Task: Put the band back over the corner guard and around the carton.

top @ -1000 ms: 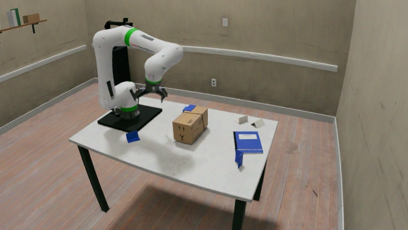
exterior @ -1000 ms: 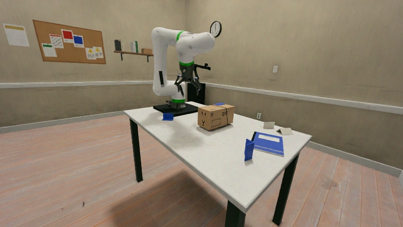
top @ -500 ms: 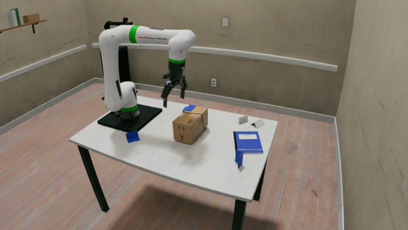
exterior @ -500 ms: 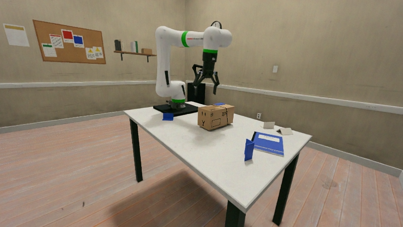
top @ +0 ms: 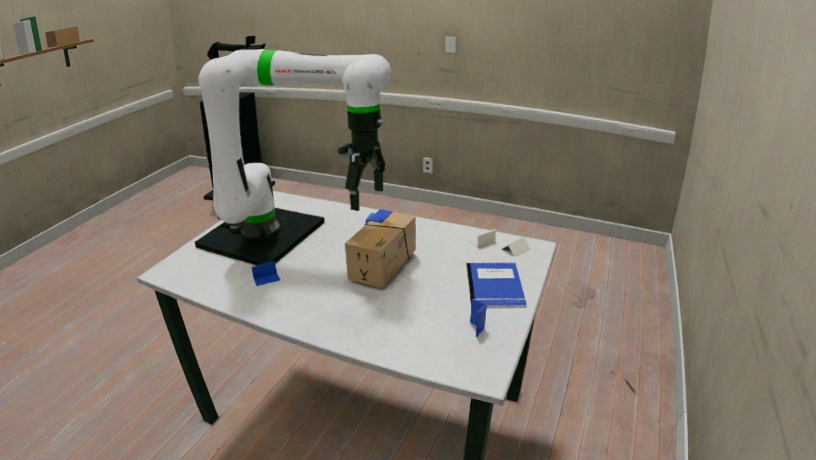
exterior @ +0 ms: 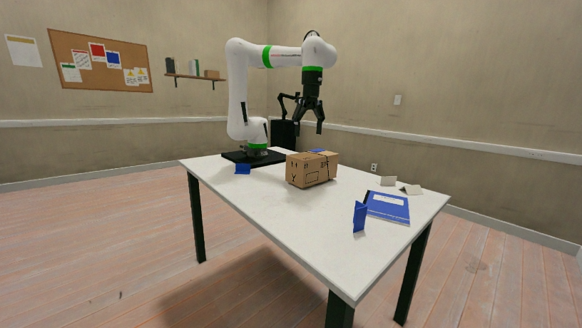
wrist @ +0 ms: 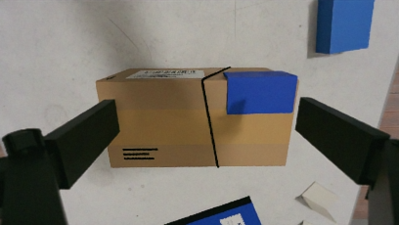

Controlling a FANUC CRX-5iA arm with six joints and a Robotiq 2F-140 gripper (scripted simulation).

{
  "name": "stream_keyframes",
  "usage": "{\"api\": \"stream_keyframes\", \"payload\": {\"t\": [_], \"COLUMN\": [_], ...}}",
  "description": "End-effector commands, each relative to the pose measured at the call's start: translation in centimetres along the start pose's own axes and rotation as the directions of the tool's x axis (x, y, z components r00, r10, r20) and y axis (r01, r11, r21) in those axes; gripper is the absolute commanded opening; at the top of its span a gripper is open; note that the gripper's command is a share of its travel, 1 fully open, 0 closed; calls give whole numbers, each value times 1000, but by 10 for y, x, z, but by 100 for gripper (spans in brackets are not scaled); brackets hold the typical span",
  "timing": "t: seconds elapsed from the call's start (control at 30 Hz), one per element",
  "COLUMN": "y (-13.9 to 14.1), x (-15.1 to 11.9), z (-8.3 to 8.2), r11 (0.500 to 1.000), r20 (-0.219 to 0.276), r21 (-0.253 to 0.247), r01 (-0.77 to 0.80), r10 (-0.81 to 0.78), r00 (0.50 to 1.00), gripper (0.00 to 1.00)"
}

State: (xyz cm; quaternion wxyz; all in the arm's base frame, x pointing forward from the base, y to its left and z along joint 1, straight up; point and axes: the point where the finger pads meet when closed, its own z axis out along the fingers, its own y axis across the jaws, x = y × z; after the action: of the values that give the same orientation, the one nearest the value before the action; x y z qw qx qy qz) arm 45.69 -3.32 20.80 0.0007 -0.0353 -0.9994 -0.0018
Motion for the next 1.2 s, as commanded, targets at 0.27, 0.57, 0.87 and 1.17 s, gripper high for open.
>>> {"api": "stream_keyframes", "payload": {"t": [0.27, 0.57, 0.87, 1.17], "y": [0, 0, 0, 0], "x": [0, 1, 1, 1], "z": [17, 29, 29, 29], "r11": [995, 986, 986, 986], "r20": [2, 2, 2, 2], "r21": [1, 1, 1, 1], "r01": [102, 170, 170, 170], "r10": [-102, -170, -170, -170], "r00": [995, 986, 986, 986], "gripper": [100, 18, 18, 18]}}
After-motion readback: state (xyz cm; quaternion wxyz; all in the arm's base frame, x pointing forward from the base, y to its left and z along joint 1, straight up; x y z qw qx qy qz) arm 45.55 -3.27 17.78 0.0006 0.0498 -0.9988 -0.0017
